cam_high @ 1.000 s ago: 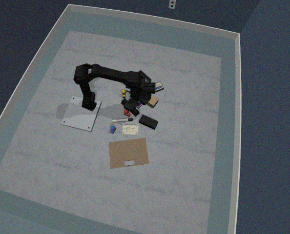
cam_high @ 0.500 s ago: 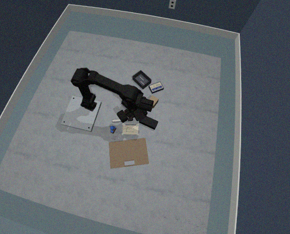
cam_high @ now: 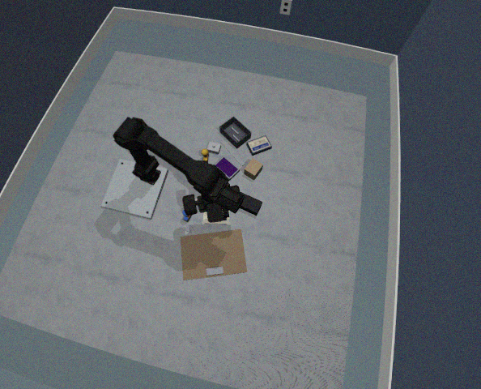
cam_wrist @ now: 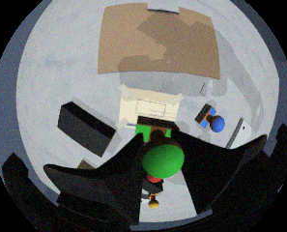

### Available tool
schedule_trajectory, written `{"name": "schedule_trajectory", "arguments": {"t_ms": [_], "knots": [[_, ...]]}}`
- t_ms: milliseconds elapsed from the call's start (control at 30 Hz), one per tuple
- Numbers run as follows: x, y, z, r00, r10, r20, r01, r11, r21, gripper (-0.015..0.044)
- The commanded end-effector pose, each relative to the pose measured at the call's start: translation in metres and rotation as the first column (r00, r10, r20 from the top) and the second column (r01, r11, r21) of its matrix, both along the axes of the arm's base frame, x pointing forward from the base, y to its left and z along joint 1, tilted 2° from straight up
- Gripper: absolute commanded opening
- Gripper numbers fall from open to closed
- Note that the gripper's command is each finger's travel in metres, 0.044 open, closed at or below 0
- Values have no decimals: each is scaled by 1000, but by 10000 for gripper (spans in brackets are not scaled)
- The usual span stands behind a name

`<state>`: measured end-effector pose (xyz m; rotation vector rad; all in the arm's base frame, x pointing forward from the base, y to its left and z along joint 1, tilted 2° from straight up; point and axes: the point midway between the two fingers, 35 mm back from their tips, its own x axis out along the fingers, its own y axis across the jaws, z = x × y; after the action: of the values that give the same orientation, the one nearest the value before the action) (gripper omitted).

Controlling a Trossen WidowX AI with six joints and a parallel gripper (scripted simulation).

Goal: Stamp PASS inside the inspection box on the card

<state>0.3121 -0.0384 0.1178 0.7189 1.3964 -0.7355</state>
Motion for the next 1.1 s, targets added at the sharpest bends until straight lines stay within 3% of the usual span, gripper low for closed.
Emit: {"name": "schedule_trajectory", "arguments": {"t_ms": [0, 1067], "knots": [[0, -1, -1, 1000, -12, -1, 12, 1000, -2, 0], [2, -2, -22, 1000, -12, 2, 12, 1000, -4, 0]]}}
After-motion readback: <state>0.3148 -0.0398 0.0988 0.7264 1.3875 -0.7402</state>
